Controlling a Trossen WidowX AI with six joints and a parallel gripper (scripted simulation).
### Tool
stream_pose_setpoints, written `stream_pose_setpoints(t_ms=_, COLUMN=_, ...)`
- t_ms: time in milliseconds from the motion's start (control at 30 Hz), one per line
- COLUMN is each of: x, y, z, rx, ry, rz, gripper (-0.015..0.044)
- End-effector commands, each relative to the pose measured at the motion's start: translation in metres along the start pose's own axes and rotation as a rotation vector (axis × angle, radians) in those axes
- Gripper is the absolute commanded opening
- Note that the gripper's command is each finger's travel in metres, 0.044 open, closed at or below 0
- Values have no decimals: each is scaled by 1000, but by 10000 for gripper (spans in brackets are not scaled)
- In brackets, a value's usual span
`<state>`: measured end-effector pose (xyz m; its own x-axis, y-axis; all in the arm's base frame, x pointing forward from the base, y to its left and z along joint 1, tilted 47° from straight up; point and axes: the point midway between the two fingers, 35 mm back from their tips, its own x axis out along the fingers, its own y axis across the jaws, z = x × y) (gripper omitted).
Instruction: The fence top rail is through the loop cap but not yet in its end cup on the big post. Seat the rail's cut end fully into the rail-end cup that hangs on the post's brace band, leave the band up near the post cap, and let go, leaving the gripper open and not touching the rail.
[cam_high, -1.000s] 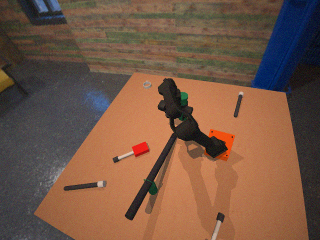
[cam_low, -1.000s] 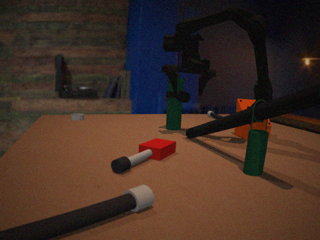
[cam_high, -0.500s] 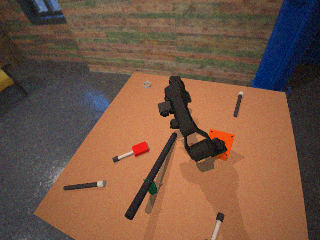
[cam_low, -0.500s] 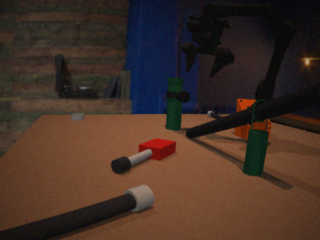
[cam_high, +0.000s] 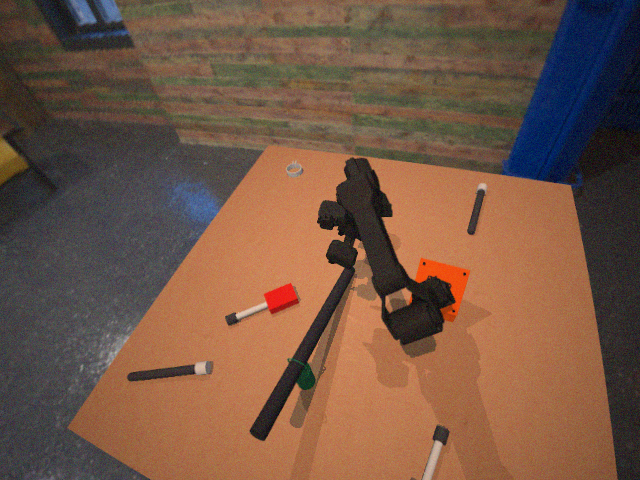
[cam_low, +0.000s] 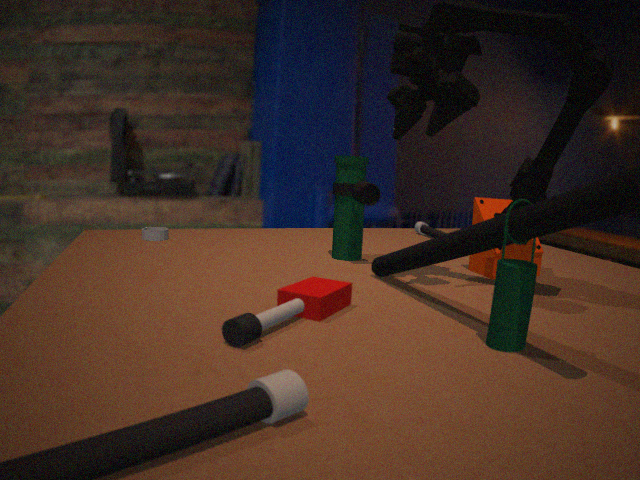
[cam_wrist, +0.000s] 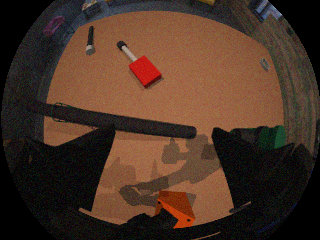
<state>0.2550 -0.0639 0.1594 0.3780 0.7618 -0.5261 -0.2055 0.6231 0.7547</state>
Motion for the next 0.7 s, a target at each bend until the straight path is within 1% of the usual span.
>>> stream_pose_setpoints(t_ms=0, x=12, y=5, z=-1, rx=175, ry=64, rz=1, gripper=440)
stream_pose_setpoints(t_ms=167, x=36, y=15, z=-3, rx=577, ry=184, rz=-47, gripper=440)
stream_pose_setpoints(t_ms=367, x=63, y=28, z=-9, rx=1050, ry=296, rz=-182, gripper=440)
stream_pose_setpoints(t_ms=567, x=88, y=42, z=-16, rx=1506, ry=339, rz=-386, gripper=440)
stream_pose_setpoints(t_ms=667, x=94, y=45, z=-18, rx=1613, ry=337, rz=-443, gripper=440)
